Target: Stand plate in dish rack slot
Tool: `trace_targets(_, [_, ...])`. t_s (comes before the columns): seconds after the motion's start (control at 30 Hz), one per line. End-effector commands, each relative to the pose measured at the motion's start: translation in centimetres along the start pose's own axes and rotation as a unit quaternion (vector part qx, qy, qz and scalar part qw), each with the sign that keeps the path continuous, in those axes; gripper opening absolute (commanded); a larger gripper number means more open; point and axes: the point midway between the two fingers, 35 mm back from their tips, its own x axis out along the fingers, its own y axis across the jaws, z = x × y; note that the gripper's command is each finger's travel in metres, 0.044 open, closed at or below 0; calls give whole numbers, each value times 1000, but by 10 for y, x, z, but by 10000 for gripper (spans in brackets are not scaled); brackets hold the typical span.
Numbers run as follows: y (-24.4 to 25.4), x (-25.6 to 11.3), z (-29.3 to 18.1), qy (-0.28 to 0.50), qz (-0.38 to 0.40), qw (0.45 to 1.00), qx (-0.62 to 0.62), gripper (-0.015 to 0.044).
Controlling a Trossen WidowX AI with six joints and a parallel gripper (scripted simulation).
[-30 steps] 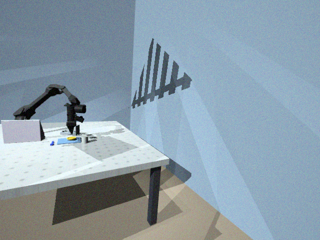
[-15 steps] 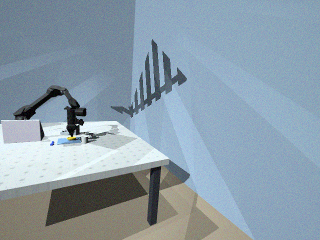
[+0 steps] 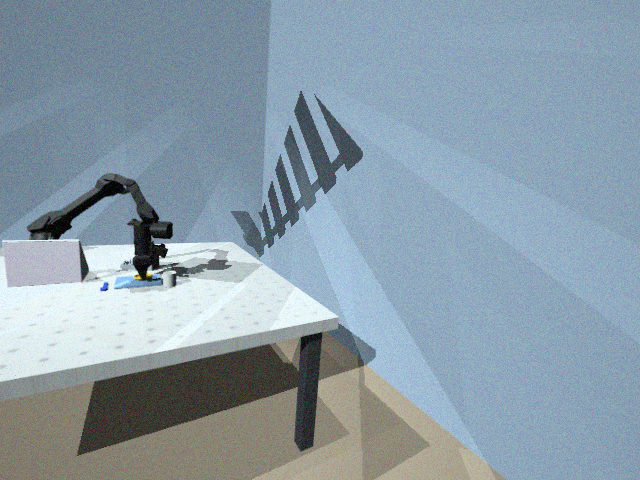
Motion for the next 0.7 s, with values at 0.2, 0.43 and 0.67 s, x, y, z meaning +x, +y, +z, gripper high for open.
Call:
trace_targets(0.2, [1,7,-4,4,4,1000,4,358])
trace_targets(0.43, [1,7,-4,4,4,1000,4,318])
trace_targets(0.67, [1,6,-3,4,4,1000,4,233])
